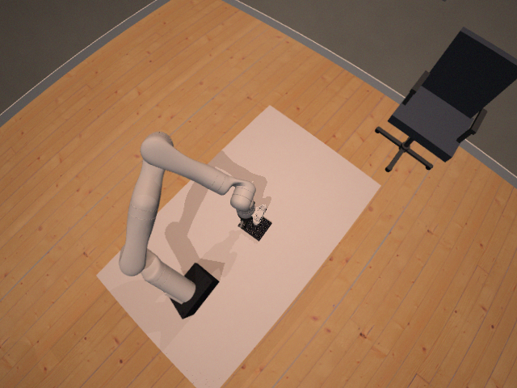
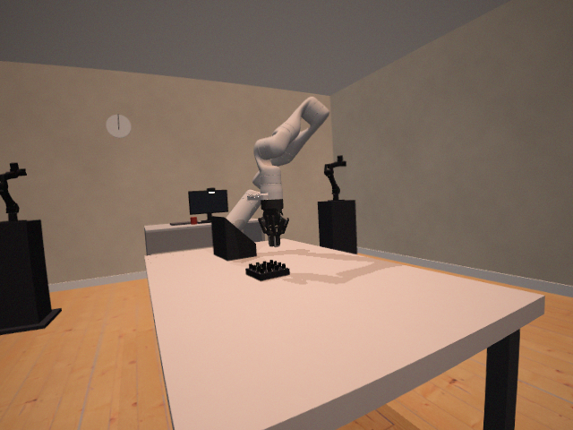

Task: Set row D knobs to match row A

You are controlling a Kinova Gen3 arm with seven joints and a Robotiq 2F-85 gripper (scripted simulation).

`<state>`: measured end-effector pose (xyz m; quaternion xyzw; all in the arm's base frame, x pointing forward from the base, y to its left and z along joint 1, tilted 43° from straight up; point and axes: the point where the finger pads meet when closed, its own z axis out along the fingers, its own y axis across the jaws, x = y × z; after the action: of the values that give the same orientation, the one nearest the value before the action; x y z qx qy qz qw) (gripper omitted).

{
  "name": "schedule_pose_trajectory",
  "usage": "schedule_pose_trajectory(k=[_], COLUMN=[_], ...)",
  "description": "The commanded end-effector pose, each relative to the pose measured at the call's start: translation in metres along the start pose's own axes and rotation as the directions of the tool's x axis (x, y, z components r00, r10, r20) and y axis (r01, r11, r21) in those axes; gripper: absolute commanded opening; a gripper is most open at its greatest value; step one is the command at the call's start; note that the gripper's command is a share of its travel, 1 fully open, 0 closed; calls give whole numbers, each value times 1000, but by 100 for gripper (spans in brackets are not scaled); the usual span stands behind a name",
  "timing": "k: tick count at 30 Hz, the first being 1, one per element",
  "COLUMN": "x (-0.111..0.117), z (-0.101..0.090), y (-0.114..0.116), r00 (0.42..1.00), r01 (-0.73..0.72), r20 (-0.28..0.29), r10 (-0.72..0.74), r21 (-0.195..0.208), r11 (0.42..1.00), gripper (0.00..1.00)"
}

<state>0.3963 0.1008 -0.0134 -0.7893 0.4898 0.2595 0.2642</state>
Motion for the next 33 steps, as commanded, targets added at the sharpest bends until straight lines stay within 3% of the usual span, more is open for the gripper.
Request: schedule_pose_trajectory(k=[1, 33], x=[0, 0], z=[-1, 7], y=[0, 0], r00=[1000, 1000], r01=[0, 0], r20=[-1, -1], r10=[0, 0], r21=[1, 2], r11=[1000, 1000], gripper=[19, 19])
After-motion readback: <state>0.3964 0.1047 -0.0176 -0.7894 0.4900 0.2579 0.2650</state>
